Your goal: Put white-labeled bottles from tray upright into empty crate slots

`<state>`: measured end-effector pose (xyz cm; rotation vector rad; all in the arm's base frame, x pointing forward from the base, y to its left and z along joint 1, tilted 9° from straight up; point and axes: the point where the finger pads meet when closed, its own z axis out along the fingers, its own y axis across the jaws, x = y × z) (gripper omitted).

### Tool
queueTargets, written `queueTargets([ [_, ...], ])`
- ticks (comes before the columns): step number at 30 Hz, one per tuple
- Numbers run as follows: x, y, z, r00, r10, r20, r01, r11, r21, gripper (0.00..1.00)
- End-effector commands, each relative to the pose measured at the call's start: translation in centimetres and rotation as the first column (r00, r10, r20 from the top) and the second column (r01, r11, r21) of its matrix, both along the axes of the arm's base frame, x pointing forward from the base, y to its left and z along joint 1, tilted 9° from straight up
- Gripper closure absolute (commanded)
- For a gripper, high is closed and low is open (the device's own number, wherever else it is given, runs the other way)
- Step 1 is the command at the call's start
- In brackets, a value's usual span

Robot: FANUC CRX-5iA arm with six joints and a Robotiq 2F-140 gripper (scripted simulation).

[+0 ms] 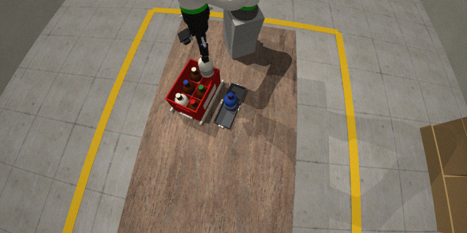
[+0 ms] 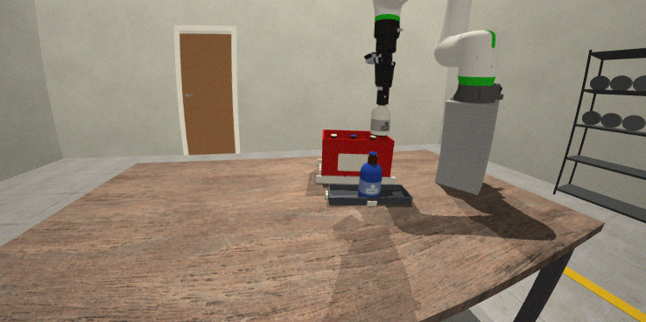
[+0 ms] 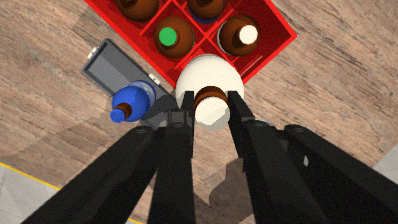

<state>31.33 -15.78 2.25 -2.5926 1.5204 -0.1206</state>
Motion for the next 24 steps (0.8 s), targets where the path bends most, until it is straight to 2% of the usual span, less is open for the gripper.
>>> queueTargets([
  [1, 0.1, 0.0, 0.0, 1.000, 0.000, 0.001, 0.000, 1.000, -0.001, 0.90],
  [24, 0.2, 0.0, -1.0, 1.000, 0.000, 0.001, 0.000, 1.000, -0.001, 0.90],
])
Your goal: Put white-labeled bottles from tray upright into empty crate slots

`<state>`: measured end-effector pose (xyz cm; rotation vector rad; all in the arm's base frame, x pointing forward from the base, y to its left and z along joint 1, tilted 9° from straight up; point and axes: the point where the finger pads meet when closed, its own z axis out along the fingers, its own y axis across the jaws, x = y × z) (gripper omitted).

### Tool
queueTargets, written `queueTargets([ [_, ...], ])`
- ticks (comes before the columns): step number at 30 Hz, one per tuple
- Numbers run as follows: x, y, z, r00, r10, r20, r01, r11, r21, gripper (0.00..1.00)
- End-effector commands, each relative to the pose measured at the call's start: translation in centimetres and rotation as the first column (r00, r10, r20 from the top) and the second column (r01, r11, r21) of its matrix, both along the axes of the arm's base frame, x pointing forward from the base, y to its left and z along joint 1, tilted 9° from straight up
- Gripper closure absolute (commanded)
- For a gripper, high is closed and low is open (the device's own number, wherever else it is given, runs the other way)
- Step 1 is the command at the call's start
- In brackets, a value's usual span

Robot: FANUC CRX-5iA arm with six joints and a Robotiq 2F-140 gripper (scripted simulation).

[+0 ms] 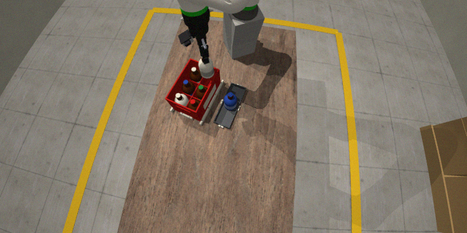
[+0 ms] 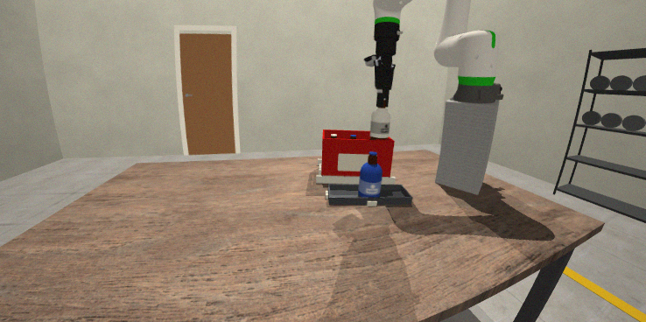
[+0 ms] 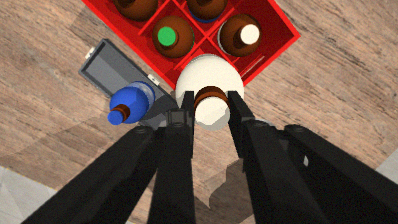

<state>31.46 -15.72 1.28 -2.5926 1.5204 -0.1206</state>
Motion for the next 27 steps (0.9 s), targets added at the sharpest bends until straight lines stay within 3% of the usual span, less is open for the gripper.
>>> queueTargets([
  [1, 0.1, 0.0, -0.1, 1.000, 0.000, 0.001, 0.000, 1.000, -0.001, 0.90],
  [27, 0.3, 0.1, -2.1, 1.000, 0.000, 0.001, 0.000, 1.000, -0.001, 0.90],
])
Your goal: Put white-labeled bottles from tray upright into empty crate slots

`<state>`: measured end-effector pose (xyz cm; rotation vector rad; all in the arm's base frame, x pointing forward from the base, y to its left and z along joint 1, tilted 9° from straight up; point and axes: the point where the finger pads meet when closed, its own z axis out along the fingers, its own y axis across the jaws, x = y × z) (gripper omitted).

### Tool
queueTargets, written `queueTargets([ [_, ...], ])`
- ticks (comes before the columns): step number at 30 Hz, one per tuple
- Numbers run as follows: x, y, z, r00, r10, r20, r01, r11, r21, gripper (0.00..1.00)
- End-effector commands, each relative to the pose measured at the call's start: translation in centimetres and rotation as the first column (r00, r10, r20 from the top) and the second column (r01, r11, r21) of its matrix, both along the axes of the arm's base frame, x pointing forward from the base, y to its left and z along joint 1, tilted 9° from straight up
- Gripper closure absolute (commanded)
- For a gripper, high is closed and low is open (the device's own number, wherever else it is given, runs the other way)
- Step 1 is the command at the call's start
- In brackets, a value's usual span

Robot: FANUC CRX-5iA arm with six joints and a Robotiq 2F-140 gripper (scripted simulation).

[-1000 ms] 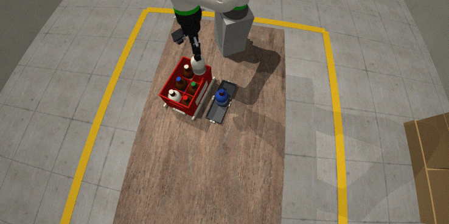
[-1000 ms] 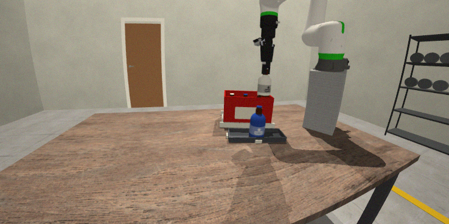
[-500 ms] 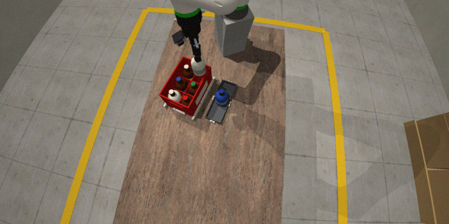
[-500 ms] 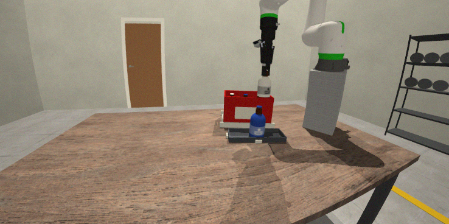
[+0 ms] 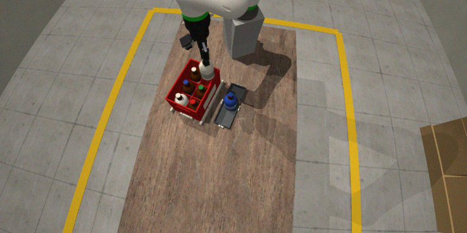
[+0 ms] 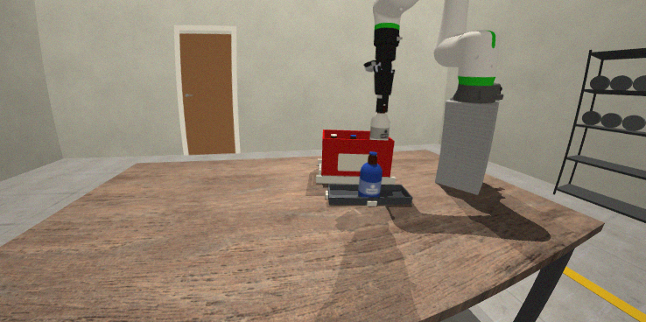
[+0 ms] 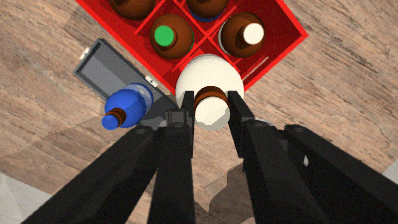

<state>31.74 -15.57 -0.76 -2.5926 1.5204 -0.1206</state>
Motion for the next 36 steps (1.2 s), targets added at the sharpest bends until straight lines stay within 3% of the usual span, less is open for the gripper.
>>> queueTargets([
  [1, 0.1, 0.0, -0.2, 1.000, 0.000, 0.001, 0.000, 1.000, -0.001, 0.90],
  [36, 0.6, 0.2, -3.8, 1.000, 0.000, 0.001, 0.000, 1.000, -0.001, 0.90],
])
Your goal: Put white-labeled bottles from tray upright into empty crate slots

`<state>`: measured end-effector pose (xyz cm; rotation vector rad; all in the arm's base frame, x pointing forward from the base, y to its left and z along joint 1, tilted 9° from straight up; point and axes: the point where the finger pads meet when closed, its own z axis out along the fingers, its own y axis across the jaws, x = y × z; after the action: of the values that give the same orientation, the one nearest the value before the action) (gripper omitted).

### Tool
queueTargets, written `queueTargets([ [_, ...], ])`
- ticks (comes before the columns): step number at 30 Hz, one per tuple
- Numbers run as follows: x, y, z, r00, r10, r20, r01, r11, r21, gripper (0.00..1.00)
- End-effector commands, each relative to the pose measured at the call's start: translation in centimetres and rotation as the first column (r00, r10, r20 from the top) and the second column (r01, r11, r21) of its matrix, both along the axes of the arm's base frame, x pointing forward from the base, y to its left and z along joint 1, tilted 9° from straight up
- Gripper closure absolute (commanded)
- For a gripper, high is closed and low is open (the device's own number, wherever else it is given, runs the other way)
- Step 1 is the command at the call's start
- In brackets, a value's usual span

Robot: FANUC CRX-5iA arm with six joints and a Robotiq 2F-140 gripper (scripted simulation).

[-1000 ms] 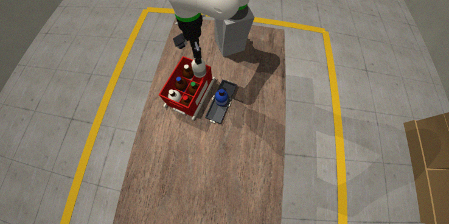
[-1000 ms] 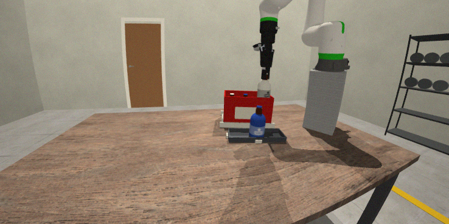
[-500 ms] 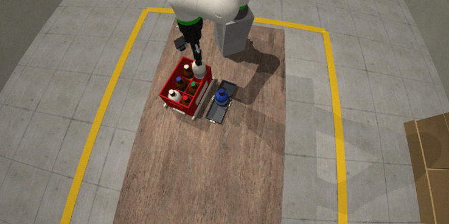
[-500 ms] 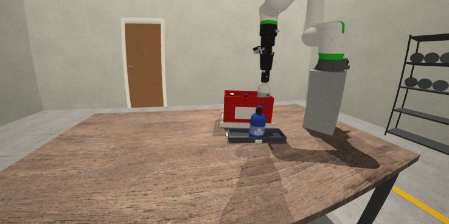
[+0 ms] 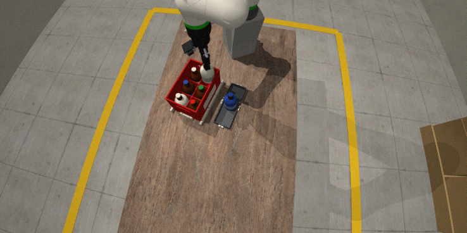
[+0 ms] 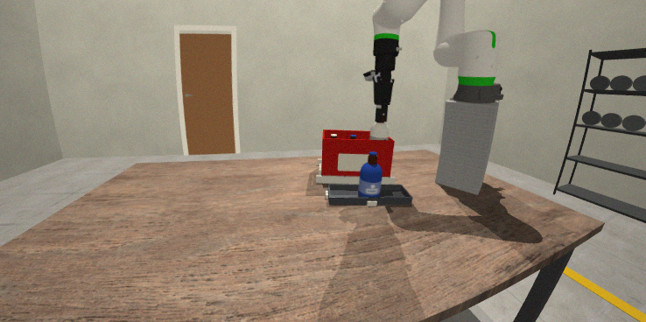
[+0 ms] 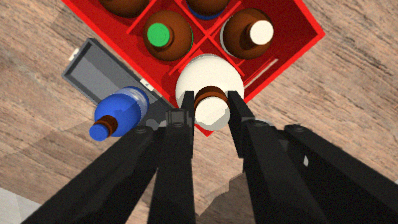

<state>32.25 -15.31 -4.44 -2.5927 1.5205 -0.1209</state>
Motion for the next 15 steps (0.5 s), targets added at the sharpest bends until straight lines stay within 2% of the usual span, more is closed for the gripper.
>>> queueTargets([
  [1, 0.1, 0.0, -0.3, 1.000, 0.000, 0.001, 0.000, 1.000, -0.001, 0.90],
  [15, 0.3, 0.1, -1.7, 1.000, 0.000, 0.001, 0.000, 1.000, -0.001, 0.90],
])
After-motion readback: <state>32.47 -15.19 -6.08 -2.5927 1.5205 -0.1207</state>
